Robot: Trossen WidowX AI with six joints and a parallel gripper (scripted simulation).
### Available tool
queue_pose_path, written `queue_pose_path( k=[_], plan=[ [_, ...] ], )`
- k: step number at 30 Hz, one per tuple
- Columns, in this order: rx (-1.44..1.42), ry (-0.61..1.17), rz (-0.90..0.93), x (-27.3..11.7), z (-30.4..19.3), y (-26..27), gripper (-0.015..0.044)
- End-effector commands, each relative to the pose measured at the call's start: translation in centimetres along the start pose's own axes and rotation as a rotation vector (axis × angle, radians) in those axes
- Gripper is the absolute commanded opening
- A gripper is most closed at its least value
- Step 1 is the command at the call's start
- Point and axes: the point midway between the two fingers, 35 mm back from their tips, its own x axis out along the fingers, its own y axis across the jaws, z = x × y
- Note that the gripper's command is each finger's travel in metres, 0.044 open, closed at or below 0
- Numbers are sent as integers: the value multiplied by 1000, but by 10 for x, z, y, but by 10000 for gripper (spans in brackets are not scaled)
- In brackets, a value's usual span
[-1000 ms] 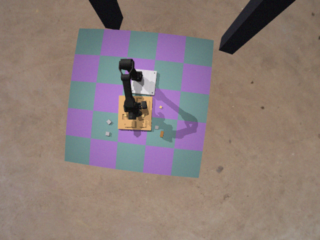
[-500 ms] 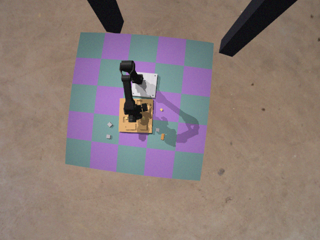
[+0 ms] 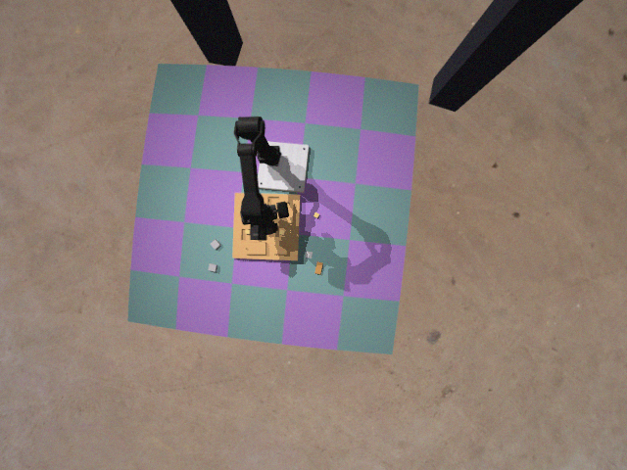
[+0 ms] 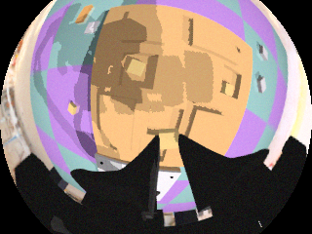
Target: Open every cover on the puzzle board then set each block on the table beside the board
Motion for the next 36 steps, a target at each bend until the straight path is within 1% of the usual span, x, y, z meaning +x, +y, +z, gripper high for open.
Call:
queue_pose_path(
  k=[1,13,16,36],
  plan=[
    [-2,-11,-1,-12,2,0,80],
    [-2,-11,-1,-42,0,0,80],
    [-2,-11,0,-44,1,3,80],
    [-2,-11,7,-44,11,77,80]
  ],
)
